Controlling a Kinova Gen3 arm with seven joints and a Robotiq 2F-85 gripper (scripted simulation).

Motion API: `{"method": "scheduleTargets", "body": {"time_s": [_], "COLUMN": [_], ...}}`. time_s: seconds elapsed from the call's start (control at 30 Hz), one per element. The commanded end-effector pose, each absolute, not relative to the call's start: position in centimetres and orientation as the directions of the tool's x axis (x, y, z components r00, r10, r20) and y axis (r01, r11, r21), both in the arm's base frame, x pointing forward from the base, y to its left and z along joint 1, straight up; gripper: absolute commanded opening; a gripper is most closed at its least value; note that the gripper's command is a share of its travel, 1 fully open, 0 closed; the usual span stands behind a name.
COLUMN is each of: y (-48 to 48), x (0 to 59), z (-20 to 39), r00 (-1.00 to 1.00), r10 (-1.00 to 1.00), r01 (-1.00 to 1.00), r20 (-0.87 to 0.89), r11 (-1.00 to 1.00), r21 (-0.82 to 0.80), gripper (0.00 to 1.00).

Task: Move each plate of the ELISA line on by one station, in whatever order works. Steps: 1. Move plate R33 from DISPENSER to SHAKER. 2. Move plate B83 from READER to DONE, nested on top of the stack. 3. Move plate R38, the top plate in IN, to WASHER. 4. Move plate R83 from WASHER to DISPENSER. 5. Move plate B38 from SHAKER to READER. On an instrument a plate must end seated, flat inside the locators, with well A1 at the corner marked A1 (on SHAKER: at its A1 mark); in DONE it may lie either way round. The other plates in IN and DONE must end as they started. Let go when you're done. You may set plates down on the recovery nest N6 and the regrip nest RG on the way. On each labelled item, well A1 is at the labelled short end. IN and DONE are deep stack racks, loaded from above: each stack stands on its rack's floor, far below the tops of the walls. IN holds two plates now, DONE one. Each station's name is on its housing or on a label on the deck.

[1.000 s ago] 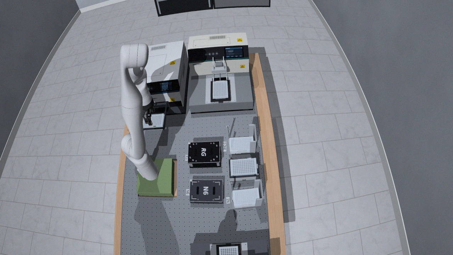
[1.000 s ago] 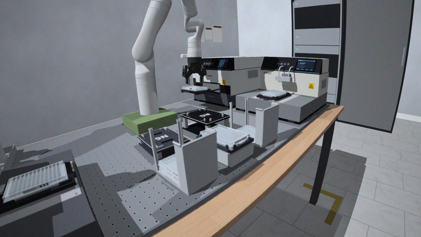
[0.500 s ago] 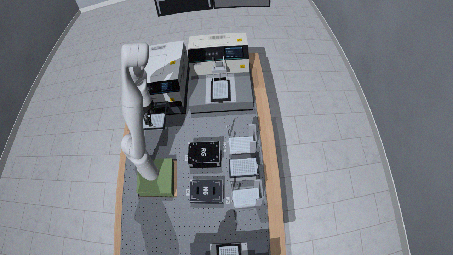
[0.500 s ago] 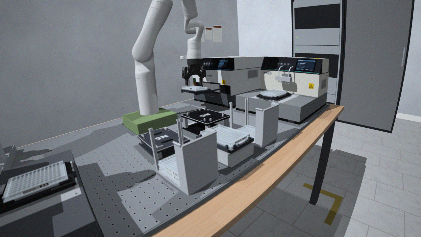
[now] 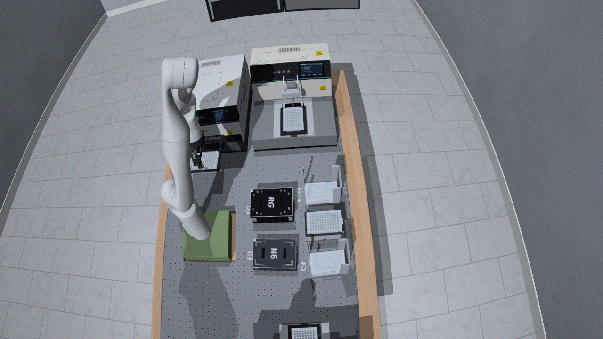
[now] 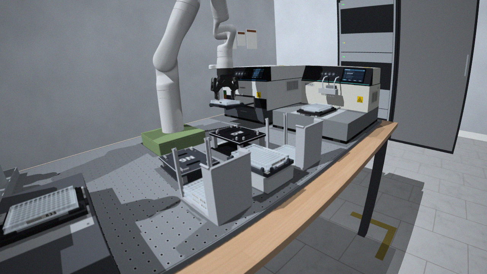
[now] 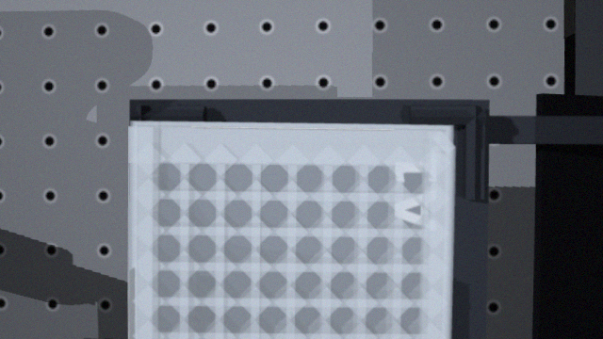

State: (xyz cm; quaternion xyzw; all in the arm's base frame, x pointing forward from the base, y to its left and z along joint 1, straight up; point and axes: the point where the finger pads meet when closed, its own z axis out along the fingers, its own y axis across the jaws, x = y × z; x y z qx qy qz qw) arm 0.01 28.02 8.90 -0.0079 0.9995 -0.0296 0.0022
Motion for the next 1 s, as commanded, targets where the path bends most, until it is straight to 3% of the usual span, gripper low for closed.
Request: {"method": "scheduleTargets", "body": {"time_s": [0.0,0.97], "y": [27.94,27.85], "x": [-0.02,-0.05], "z": [8.66,7.87], "r00": [-1.000,-1.000], "r10": [-0.012,-0.011], "r01": [-0.012,-0.011], "r20": [-0.005,-0.005], "r11": [0.998,0.998], "r21": [-0.060,-0.061], "gripper": [1.00,1.00]}}
